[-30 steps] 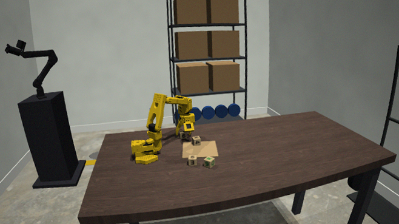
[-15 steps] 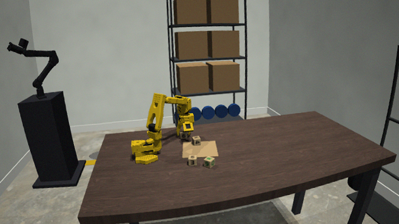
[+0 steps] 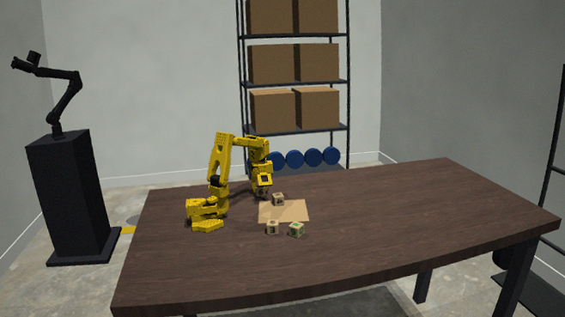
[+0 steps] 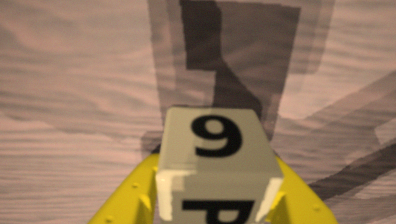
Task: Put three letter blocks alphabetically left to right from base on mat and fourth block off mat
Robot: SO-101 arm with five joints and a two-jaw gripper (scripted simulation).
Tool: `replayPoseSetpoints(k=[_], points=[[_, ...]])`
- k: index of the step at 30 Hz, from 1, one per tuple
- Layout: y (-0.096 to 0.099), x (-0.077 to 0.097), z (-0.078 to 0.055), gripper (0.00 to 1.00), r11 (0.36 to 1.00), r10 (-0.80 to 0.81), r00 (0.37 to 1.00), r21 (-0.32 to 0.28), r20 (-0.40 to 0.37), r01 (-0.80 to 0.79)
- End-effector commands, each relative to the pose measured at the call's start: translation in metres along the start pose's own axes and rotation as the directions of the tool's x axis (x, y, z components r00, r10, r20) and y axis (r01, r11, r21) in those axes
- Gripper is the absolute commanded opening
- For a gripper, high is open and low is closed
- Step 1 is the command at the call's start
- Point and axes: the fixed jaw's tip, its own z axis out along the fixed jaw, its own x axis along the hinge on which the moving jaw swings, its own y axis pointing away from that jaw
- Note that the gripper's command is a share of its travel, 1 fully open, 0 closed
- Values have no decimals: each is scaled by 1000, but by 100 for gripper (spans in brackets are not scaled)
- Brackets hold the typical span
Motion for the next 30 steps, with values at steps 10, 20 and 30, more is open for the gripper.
replayPoseSetpoints(k=[10, 20, 30], points=[[8, 12, -24, 16, 996, -4, 996, -91, -94, -5], [8, 12, -24, 7, 996, -4, 996, -91, -94, -5], [8, 12, -24, 0, 996, -4, 996, -91, -94, -5]])
